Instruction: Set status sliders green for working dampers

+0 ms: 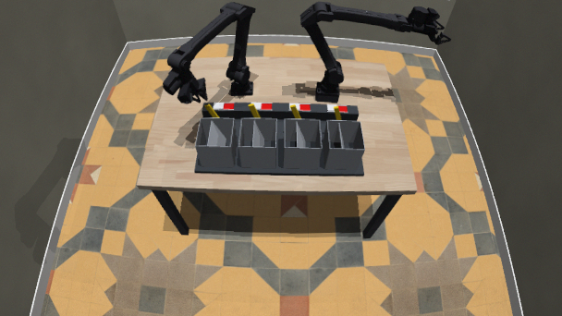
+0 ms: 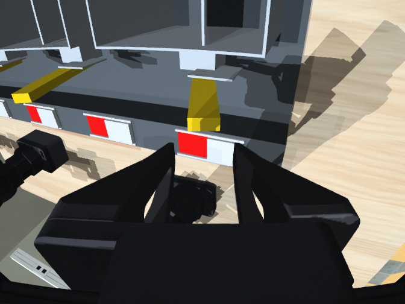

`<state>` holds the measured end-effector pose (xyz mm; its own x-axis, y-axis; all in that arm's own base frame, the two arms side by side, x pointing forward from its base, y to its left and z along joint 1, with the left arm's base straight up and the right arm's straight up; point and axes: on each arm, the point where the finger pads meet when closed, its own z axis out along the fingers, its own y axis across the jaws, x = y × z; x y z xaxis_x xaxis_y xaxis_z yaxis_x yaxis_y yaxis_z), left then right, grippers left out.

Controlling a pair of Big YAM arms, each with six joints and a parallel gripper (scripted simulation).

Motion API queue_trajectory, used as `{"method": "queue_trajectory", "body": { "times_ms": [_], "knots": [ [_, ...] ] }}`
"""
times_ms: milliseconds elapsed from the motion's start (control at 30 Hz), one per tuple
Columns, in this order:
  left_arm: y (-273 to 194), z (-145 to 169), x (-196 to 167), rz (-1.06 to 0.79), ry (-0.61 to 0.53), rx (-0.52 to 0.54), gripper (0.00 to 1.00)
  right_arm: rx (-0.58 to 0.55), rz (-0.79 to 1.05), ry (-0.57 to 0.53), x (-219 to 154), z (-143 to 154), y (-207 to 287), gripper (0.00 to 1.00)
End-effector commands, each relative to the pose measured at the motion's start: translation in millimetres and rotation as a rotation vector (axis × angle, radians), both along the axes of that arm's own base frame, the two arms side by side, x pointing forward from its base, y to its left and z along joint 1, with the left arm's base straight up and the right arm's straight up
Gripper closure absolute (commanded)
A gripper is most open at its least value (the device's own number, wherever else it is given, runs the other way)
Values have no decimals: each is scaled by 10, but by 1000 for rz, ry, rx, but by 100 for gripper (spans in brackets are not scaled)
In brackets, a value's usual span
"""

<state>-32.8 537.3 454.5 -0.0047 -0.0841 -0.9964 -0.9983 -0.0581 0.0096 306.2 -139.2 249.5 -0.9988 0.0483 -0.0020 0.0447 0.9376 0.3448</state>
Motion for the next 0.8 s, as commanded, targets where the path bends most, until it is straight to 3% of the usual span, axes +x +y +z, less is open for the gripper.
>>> {"method": "queue_trajectory", "body": {
  "times_ms": [0,767],
  "knots": [
    [68,460,42,-5,-5,84,0,-13,13,-34,99,119,-81,64],
    [68,460,42,-5,-5,84,0,0,16,-1,49,-106,53,64]
  ]
}}
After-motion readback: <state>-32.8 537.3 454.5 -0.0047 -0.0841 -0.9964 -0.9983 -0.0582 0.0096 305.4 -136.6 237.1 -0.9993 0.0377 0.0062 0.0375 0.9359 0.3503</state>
